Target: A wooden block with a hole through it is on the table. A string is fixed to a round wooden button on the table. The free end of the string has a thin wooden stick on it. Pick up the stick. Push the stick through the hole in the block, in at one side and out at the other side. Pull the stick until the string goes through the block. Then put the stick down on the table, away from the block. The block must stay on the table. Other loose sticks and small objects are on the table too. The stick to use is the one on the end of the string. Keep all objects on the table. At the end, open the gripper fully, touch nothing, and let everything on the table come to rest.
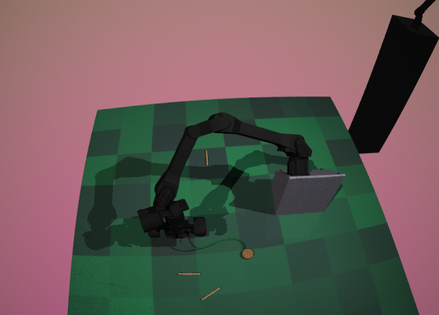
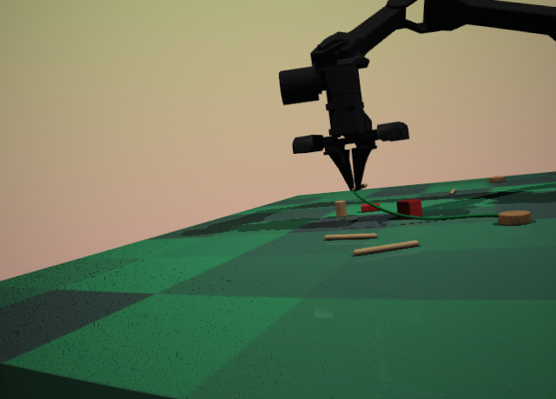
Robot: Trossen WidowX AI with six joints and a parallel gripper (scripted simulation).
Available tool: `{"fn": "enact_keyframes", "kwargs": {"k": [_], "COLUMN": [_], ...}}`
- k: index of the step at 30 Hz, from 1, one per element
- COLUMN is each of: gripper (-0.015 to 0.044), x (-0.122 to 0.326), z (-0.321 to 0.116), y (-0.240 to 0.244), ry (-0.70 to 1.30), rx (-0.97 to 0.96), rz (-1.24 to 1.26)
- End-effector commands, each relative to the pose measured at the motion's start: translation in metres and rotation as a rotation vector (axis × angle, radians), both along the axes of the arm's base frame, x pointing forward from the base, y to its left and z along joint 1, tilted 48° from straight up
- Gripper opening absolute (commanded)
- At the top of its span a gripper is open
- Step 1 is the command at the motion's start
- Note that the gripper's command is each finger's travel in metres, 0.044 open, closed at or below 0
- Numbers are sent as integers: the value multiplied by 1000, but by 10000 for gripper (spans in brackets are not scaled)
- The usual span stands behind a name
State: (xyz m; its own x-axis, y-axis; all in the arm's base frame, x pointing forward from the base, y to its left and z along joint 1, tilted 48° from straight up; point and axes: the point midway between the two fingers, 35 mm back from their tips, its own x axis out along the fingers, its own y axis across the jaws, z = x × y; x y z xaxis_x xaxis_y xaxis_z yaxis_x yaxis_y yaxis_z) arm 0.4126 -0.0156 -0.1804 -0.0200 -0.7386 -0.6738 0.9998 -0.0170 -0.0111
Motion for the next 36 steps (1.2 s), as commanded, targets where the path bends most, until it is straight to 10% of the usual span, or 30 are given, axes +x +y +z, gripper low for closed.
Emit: {"fn": "enact_keyframes", "kwargs": {"k": [1,36], "gripper": [0,0], "x": [-1,-20], "z": [-4,-33], "y": [6,32], "ry": [-51,-432], "rx": [6,2], "rz": [-43,-389]}}
